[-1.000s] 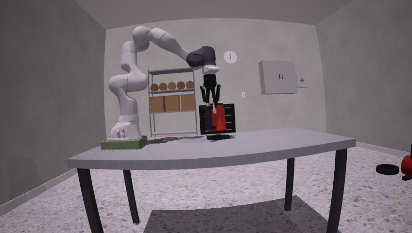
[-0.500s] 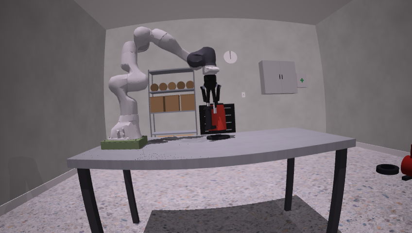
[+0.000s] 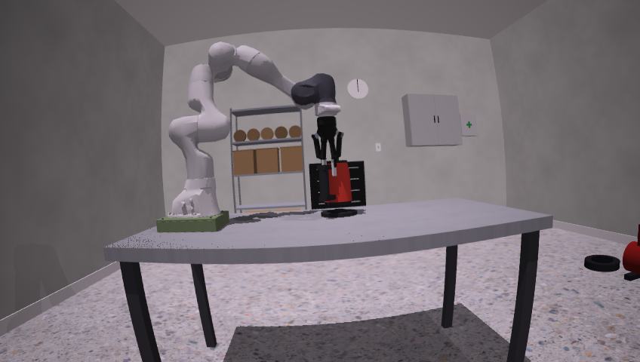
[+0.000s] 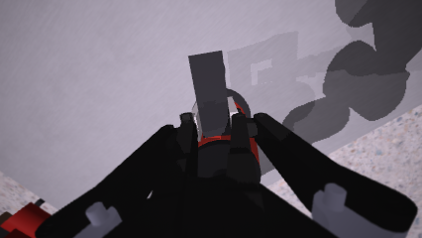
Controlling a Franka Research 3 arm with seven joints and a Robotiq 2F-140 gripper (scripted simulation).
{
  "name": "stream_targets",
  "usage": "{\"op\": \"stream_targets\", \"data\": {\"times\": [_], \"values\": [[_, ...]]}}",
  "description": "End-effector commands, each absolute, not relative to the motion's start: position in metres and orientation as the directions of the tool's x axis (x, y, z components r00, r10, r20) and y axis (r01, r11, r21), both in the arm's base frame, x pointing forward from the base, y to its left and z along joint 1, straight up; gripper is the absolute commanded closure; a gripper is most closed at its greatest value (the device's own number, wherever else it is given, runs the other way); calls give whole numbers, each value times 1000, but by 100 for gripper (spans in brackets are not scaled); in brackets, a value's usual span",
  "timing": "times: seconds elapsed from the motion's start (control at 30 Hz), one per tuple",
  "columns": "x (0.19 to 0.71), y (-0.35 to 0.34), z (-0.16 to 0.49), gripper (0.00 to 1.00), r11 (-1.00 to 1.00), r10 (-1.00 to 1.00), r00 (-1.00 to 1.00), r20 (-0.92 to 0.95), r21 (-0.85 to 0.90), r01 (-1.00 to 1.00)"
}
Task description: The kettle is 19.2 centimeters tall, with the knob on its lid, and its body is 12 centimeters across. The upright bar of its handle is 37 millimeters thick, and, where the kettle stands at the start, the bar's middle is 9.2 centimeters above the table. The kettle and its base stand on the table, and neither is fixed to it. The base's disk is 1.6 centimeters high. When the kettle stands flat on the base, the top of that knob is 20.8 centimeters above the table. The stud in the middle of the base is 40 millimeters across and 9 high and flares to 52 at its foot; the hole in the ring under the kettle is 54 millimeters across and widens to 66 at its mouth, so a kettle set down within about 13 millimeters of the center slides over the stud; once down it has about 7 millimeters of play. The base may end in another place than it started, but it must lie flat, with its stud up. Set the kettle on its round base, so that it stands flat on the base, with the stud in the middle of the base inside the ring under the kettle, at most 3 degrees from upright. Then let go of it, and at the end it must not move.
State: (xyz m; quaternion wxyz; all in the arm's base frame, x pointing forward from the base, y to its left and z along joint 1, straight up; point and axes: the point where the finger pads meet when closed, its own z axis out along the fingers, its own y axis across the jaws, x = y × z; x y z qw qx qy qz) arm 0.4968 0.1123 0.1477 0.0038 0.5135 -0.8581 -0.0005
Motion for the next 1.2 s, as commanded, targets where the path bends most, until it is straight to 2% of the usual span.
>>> {"op": "stream_targets", "data": {"times": [0.0,1.17], "values": [[500,114,150,100,488,-873,-488,1,3,-873],[500,118,150,100,488,-873,-488,1,3,-873]]}}
